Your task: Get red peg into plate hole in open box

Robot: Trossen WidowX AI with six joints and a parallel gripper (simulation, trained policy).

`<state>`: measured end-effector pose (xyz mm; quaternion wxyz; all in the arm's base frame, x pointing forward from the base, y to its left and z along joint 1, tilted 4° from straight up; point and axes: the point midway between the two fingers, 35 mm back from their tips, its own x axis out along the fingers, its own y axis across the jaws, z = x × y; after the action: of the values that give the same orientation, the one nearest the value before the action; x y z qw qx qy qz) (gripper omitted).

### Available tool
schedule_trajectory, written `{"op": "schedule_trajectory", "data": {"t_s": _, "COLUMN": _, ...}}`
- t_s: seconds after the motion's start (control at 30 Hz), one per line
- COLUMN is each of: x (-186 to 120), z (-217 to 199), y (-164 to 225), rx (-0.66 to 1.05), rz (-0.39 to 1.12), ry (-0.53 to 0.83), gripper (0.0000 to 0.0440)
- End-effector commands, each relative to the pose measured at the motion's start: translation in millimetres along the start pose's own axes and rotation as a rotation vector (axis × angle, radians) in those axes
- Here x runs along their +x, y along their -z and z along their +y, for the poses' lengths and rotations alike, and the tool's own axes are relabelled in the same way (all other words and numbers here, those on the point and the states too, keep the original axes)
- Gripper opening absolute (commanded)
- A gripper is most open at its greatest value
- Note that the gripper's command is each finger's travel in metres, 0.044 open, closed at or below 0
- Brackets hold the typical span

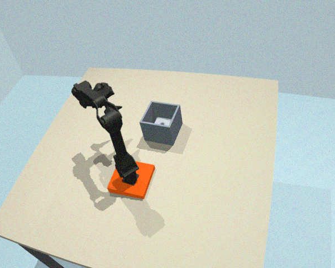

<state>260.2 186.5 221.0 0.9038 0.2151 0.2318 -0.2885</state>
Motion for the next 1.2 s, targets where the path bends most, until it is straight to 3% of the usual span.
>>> {"op": "schedule_trajectory", "data": {"t_s": 0.0, "x": 11.9, "z": -23.8, "y": 2.7, "rx": -0.003, "rz": 0.116, "ry": 0.094, "gripper": 0.0440}}
{"op": "schedule_trajectory", "data": {"t_s": 0.67, "x": 18.9, "z": -124.7, "y": 37.1, "rx": 0.067, "rz": 0.630, "ry": 0.456, "gripper": 0.0440}}
{"op": "schedule_trajectory", "data": {"t_s": 1.17, "x": 28.0, "z": -149.0, "y": 92.7, "rx": 0.162, "rz": 0.856, "ry": 0.543, "gripper": 0.0440}}
